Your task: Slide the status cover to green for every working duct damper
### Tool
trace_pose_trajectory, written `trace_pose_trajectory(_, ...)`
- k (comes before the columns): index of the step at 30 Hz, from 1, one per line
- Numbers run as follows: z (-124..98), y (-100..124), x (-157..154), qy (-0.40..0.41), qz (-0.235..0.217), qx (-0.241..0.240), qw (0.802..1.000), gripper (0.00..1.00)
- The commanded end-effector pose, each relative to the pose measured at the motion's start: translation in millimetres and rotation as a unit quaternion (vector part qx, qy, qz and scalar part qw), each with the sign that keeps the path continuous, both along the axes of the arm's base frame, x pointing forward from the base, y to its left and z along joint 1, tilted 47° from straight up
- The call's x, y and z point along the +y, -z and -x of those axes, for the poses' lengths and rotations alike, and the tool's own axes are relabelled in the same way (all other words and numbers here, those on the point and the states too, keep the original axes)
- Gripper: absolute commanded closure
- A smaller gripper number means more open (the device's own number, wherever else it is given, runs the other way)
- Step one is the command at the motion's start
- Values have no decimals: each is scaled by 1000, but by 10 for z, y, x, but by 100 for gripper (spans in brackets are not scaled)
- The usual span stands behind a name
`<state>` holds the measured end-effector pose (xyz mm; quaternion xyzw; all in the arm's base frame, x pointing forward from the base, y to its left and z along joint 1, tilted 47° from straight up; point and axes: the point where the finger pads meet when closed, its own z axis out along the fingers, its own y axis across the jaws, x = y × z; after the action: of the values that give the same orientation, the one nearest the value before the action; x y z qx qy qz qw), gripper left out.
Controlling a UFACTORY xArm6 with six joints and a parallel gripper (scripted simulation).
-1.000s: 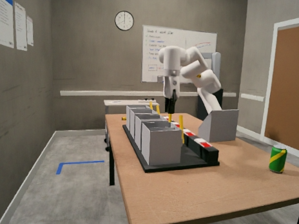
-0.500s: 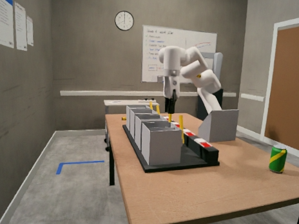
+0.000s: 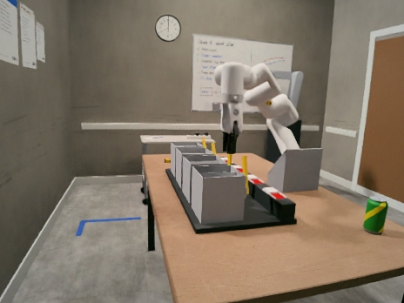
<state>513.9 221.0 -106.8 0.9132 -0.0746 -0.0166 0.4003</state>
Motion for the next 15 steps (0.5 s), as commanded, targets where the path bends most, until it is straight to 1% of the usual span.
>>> trace_pose_trajectory(1, -11, -17, 19, -1, -2, -2, 1000, 61)
trace_pose_trajectory(4, -11, -17, 19, -1, -2, -2, 1000, 61)
trace_pose_trajectory(5, -11, -17, 19, -1, -2, -2, 1000, 100)
trace_pose_trajectory(15, -11, -17, 19, -1, -2, -2, 1000, 100)
